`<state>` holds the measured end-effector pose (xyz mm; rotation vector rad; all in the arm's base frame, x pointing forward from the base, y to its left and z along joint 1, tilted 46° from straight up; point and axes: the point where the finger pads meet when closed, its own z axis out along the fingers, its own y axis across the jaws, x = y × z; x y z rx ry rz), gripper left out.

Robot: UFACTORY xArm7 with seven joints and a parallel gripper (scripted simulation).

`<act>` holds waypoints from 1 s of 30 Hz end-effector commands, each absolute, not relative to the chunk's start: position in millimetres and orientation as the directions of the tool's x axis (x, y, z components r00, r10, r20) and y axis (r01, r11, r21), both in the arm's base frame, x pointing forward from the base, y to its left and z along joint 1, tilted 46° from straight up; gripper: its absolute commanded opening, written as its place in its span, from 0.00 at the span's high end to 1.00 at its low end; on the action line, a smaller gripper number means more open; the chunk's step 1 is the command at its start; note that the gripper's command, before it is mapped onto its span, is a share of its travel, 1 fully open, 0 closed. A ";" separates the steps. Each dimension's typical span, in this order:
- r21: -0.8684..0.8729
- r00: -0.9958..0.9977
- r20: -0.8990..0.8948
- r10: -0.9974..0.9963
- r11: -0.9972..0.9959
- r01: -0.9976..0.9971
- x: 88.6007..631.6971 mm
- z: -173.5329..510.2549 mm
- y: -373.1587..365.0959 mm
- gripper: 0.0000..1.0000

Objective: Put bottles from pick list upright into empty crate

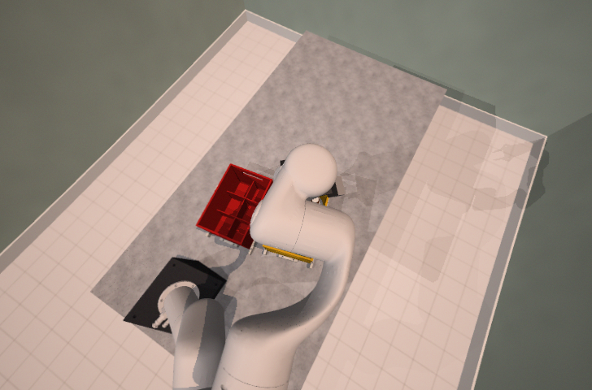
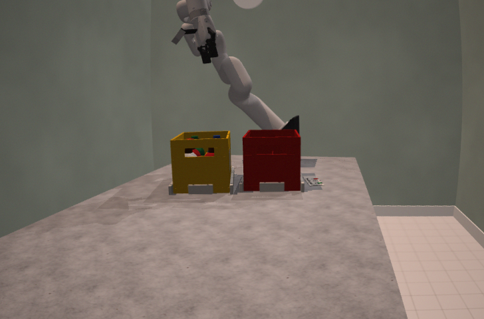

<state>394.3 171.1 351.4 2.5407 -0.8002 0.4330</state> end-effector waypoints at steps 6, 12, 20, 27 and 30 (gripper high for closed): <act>0.333 0.804 0.392 -0.446 -0.747 -0.576 402.6 329.4 205.2 0.35; 0.345 0.821 0.373 -0.431 -0.757 -0.554 404.0 322.7 214.3 0.35; 0.359 0.837 0.355 -0.417 -0.766 -0.534 406.4 302.9 239.9 0.35; 0.359 0.837 0.355 -0.417 -0.766 -0.534 406.6 284.7 261.9 0.35; 0.375 0.851 0.339 -0.402 -0.772 -0.514 405.9 278.1 269.3 0.35</act>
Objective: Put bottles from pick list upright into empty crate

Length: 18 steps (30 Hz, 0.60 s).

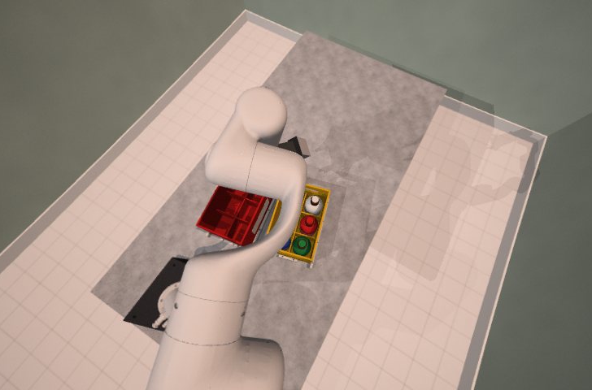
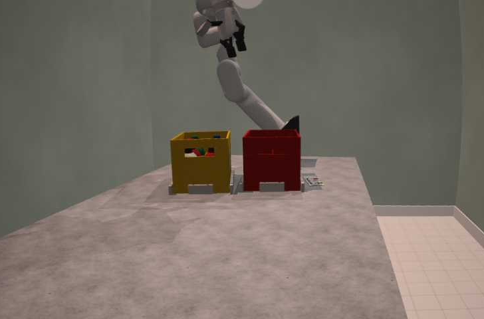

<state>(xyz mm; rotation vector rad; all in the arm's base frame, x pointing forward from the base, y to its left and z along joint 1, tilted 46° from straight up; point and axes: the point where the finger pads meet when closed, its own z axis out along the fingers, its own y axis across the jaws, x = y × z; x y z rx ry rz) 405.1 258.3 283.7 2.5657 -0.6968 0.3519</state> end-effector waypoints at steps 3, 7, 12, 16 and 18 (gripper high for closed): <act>0.375 0.851 0.339 -0.402 -0.772 -0.514 404.9 268.1 280.4 0.35; 0.393 0.863 0.325 -0.387 -0.775 -0.495 403.6 258.2 291.0 0.35; 0.393 0.863 0.325 -0.387 -0.775 -0.495 400.1 240.8 308.6 0.35; 0.412 0.874 0.313 -0.371 -0.776 -0.477 398.4 233.7 315.4 0.35; 0.412 0.874 0.313 -0.371 -0.776 -0.477 396.3 226.5 322.0 0.35</act>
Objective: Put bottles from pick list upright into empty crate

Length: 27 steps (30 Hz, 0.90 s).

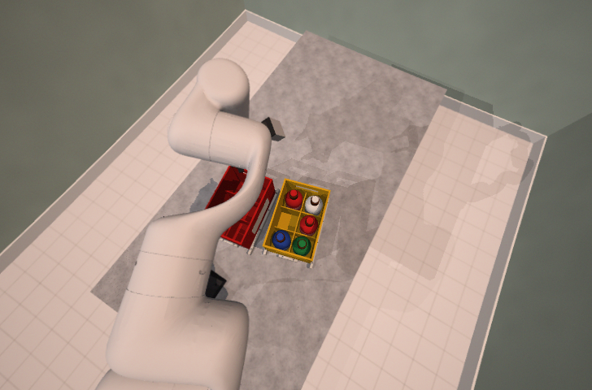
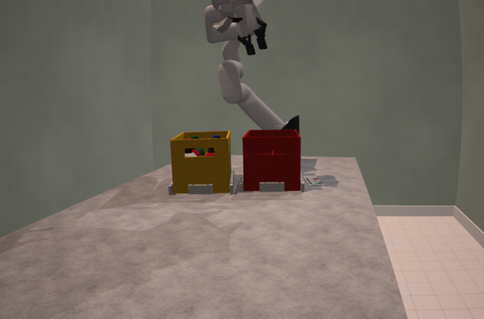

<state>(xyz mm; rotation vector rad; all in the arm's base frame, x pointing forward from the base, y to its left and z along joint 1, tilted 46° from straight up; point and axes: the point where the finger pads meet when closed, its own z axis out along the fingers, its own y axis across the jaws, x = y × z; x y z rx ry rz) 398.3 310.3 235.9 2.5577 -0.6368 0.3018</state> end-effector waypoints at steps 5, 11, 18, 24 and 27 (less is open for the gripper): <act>0.412 0.874 0.313 -0.371 -0.776 -0.477 391.7 210.6 336.7 0.35; 0.433 0.884 0.304 -0.355 -0.775 -0.460 384.8 192.1 351.9 0.35; 0.455 0.893 0.298 -0.339 -0.772 -0.444 377.1 173.3 366.4 0.35; 0.455 0.893 0.298 -0.339 -0.772 -0.445 368.5 153.7 380.8 0.35; 0.478 0.900 0.295 -0.321 -0.766 -0.430 362.6 142.1 388.1 0.35</act>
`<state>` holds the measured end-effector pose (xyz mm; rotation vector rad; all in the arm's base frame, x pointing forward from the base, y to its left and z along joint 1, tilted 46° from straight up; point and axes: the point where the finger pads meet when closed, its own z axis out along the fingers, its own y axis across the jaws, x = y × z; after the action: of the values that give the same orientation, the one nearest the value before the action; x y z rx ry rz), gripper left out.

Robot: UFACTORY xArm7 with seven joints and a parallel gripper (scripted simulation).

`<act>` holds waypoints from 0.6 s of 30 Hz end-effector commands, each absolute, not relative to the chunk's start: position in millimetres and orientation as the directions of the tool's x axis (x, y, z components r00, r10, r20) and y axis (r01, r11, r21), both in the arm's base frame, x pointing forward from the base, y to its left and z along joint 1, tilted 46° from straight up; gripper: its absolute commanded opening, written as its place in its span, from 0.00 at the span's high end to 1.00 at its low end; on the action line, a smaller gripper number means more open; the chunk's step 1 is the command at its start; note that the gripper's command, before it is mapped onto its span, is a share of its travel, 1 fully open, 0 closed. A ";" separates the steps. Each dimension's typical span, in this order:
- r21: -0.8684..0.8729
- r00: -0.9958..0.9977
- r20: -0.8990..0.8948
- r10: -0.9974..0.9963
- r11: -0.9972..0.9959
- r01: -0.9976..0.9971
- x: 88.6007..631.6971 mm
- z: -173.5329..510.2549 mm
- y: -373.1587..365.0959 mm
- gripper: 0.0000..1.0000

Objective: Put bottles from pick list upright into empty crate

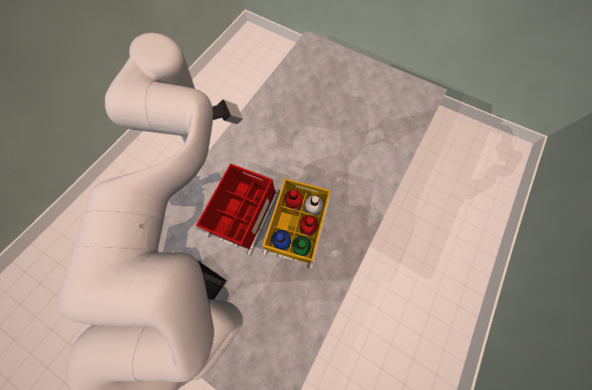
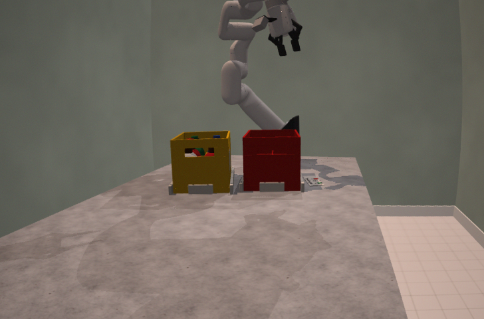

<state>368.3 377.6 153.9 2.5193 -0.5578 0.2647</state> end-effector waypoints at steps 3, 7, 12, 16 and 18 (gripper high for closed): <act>0.478 0.900 0.295 -0.321 -0.766 -0.430 358.7 134.4 393.1 0.35; 0.478 0.900 0.295 -0.321 -0.766 -0.430 353.1 123.5 400.0 0.35; 0.502 0.906 0.295 -0.303 -0.758 -0.417 342.0 103.8 410.6 0.35; 0.502 0.906 0.295 -0.303 -0.758 -0.417 335.4 92.2 416.8 0.35; 0.526 0.911 0.299 -0.284 -0.748 -0.406 330.5 84.3 420.3 0.35</act>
<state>336.8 412.4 94.6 2.4813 -0.5132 0.2593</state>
